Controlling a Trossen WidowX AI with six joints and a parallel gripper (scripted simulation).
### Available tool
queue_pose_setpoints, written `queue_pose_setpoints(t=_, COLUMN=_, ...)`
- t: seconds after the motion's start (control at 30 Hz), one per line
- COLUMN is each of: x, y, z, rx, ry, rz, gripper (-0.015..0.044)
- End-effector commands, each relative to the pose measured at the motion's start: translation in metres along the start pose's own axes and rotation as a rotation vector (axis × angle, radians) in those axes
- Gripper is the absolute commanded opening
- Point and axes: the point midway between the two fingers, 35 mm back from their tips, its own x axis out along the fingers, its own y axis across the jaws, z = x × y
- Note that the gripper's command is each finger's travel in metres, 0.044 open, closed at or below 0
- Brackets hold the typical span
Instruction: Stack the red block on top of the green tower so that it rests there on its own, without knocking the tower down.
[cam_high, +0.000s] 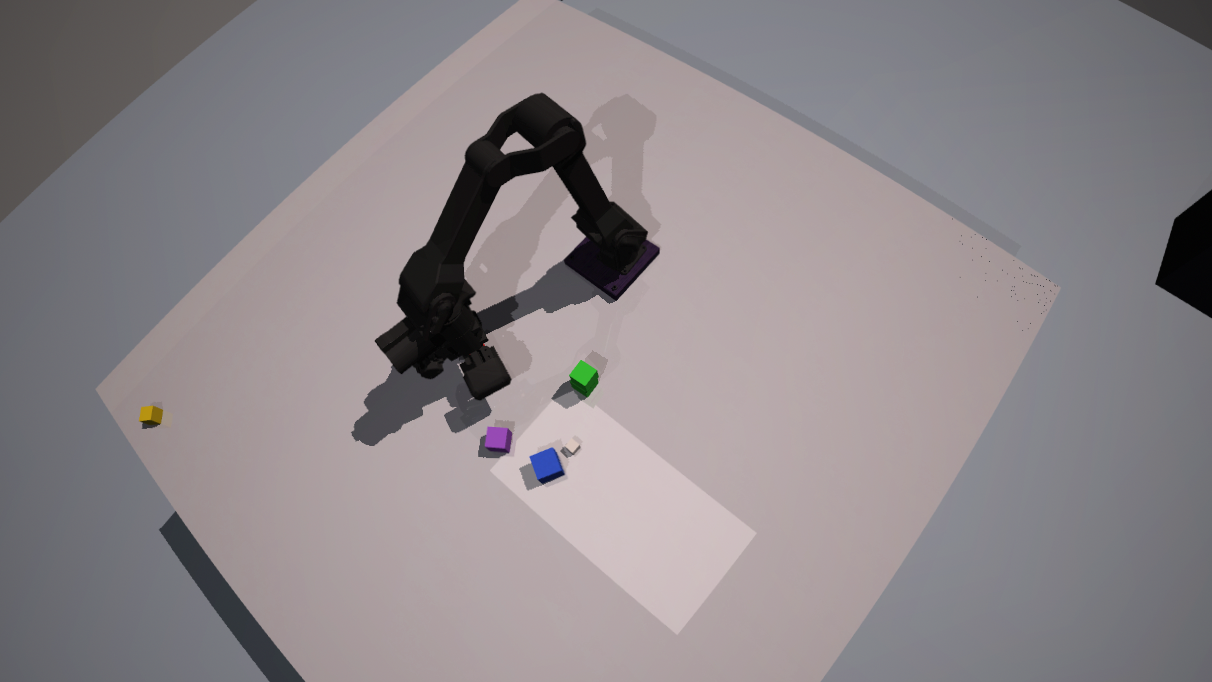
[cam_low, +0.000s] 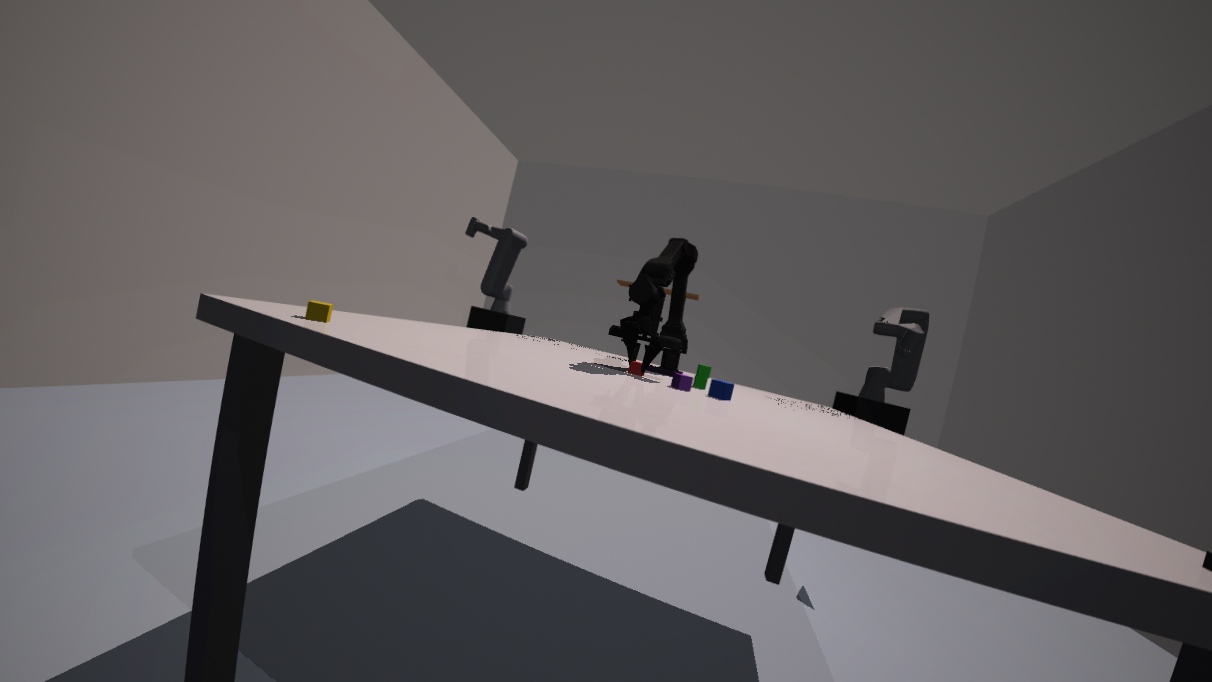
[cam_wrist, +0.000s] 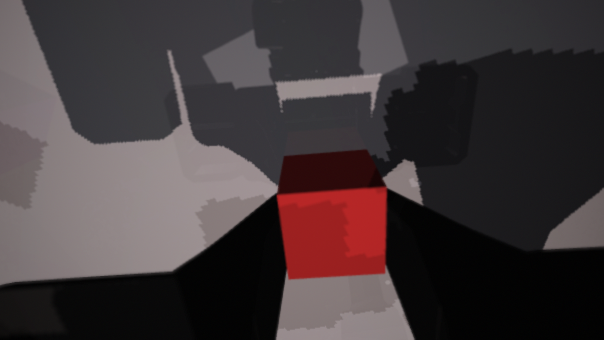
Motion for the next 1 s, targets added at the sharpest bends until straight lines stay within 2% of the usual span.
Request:
queue_pose_setpoints(t=0.0, x=0.000, y=0.000, z=0.000, rx=-0.002, ry=0.000, rz=0.000, gripper=0.0105)
queue_pose_setpoints(t=0.1, x=0.000, y=0.000, z=0.000, rx=-0.002, ry=0.000, rz=0.000, gripper=0.0085)
queue_pose_setpoints(t=0.2, x=-0.006, y=0.000, z=0.000, rx=-0.003, ry=0.000, rz=0.000, gripper=0.0006)
queue_pose_setpoints(t=0.23, x=-0.009, y=0.000, z=0.000, rx=-0.004, ry=0.000, rz=-0.001, gripper=0.0000)
queue_pose_setpoints(t=0.97, x=-0.112, y=0.001, z=0.001, rx=-0.008, ry=0.000, rz=-0.003, gripper=0.0000)
